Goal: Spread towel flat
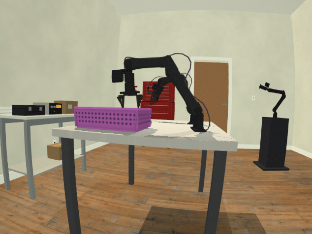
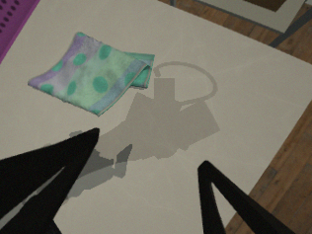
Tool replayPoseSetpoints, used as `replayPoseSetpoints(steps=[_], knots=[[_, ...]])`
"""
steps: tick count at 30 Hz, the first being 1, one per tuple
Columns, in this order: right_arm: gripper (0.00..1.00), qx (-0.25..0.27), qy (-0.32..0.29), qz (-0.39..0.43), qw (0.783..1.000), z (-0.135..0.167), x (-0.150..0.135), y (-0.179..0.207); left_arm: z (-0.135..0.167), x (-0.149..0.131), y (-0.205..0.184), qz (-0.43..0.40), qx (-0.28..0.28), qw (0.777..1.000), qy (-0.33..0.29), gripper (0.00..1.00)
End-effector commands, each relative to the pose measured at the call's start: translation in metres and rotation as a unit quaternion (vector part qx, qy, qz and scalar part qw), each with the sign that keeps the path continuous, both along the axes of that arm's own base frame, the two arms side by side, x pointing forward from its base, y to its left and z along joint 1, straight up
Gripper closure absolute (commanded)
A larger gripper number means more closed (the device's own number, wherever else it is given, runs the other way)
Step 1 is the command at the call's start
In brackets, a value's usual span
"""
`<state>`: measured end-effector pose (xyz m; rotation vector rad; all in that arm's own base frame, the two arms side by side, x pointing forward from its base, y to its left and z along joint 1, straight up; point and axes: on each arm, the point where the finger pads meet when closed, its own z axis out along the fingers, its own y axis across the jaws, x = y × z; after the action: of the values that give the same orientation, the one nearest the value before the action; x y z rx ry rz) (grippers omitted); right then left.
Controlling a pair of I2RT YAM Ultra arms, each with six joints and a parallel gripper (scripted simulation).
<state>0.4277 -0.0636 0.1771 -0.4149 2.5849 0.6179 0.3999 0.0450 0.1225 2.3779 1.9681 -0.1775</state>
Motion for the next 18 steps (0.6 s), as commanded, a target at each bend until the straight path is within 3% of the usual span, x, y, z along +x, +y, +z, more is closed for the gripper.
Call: replayPoseSetpoints(steps=[1, 17, 18], knots=[[0.0, -0.002, -0.007, 0.0, 1.0, 0.005, 0.001, 0.0, 0.004, 0.001, 0.0, 0.0, 0.001, 1.0, -0.006, 0.0], [0.0, -0.002, -0.007, 0.0, 1.0, 0.005, 0.001, 0.0, 0.004, 0.001, 0.0, 0.0, 0.001, 1.0, -0.006, 0.0], [0.0, -0.037, -0.038, -0.035, 0.998, 0.019, -0.002, -0.014, 0.031, 0.016, 0.008, 0.048, 0.011, 0.997, -0.062, 0.0]])
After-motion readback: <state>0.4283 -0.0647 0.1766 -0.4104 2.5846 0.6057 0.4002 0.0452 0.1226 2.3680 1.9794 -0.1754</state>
